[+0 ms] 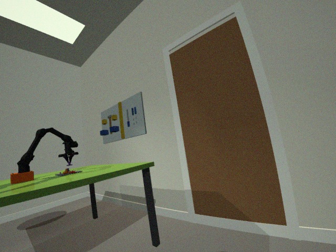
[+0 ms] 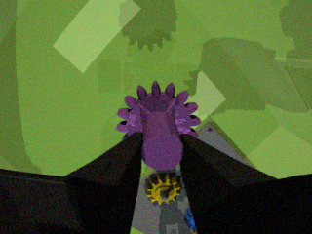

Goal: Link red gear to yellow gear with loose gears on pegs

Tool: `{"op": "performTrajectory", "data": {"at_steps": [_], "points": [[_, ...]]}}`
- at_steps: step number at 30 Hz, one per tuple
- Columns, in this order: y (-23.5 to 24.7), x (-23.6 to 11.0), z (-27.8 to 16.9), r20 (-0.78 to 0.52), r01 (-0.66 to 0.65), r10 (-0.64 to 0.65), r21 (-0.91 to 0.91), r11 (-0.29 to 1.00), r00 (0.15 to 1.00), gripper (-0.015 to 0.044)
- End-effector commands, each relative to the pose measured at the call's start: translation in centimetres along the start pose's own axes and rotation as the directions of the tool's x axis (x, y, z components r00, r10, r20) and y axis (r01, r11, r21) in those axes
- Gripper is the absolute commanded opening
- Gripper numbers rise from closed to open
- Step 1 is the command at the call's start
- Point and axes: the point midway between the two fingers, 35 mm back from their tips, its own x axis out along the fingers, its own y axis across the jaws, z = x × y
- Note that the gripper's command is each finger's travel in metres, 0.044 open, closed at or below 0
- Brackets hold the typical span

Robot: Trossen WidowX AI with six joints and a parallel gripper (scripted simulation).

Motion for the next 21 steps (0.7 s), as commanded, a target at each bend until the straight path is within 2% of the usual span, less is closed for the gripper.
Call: {"op": "performTrajectory", "data": {"at_steps": [1, 21], "points": [[0.0, -1.4, 0.2, 0.009, 0.003, -0.003, 0.003, 1.000, 1.000, 0.0000], [0.6, -6.7, -0.7, -0.017, -0.016, 0.016, 0.003, 1.000, 1.000, 0.0000]]}}
